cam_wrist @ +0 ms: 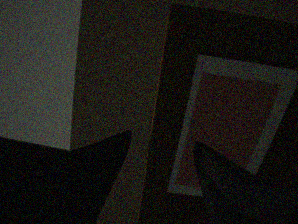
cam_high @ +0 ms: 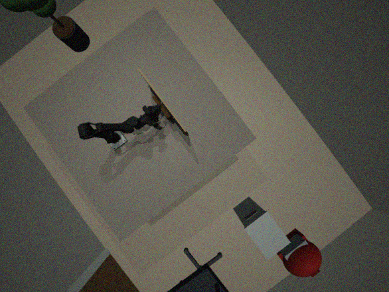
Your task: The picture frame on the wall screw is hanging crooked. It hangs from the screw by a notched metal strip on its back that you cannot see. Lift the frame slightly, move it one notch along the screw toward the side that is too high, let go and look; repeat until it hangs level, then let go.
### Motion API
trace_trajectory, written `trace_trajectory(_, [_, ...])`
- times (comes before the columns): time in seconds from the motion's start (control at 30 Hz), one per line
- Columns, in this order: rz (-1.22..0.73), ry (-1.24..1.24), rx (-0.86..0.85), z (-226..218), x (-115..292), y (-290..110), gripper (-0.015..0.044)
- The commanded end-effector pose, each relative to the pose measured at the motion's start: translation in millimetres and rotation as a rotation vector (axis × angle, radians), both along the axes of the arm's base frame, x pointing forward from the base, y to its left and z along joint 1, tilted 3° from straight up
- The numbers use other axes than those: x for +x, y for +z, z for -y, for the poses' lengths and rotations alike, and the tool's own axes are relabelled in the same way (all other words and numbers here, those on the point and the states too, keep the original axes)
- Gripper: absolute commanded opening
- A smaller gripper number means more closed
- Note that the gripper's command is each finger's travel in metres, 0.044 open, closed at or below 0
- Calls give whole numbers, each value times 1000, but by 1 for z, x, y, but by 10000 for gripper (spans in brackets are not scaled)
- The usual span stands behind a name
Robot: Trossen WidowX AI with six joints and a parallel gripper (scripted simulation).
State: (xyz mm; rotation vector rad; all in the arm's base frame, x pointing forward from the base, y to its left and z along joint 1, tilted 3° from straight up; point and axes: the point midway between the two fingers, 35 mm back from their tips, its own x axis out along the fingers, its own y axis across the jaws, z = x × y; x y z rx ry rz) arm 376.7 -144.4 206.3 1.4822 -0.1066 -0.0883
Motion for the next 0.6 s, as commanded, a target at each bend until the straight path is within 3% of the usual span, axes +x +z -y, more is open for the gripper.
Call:
trace_trajectory(0.0, [4, -3, 2, 1, 0, 1, 260])
trace_trajectory(0.23, [4, -3, 2, 1, 0, 1, 260])
trace_trajectory(0.43, [4, -3, 2, 1, 0, 1, 103])
trace_trajectory(0.57, [4, -3, 2, 1, 0, 1, 76])
